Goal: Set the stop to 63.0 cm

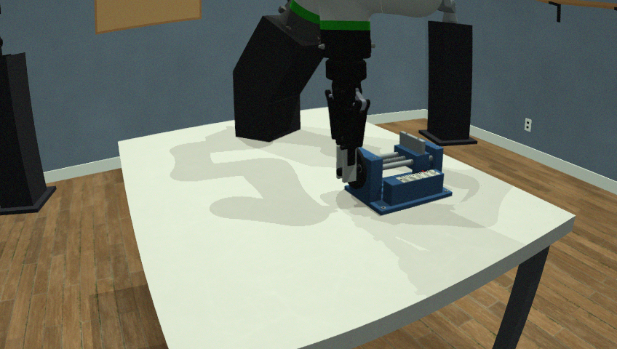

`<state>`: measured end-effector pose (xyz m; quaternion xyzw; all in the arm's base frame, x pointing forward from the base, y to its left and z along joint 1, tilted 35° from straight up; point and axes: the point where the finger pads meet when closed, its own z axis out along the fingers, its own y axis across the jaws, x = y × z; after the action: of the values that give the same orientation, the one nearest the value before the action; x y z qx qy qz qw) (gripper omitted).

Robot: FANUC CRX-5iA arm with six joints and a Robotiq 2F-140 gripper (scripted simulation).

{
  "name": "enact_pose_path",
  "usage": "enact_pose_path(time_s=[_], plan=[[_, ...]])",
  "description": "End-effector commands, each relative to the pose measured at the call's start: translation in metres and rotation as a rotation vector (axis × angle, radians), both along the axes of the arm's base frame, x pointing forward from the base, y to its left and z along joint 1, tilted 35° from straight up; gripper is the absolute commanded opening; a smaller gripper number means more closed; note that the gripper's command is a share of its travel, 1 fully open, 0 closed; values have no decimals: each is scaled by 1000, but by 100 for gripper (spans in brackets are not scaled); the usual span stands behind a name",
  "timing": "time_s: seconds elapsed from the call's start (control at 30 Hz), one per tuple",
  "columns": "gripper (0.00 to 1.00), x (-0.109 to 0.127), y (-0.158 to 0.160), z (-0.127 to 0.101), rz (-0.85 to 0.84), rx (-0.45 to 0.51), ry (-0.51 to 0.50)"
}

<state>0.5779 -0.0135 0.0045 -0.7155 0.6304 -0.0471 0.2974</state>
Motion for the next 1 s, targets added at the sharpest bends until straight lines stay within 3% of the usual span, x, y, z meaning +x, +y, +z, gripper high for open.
enact_pose_path(time_s=[0.0,0.97], plan=[[4,-4,-2,3,0,0,0],[4,-34,-9,5,0,0,0]])
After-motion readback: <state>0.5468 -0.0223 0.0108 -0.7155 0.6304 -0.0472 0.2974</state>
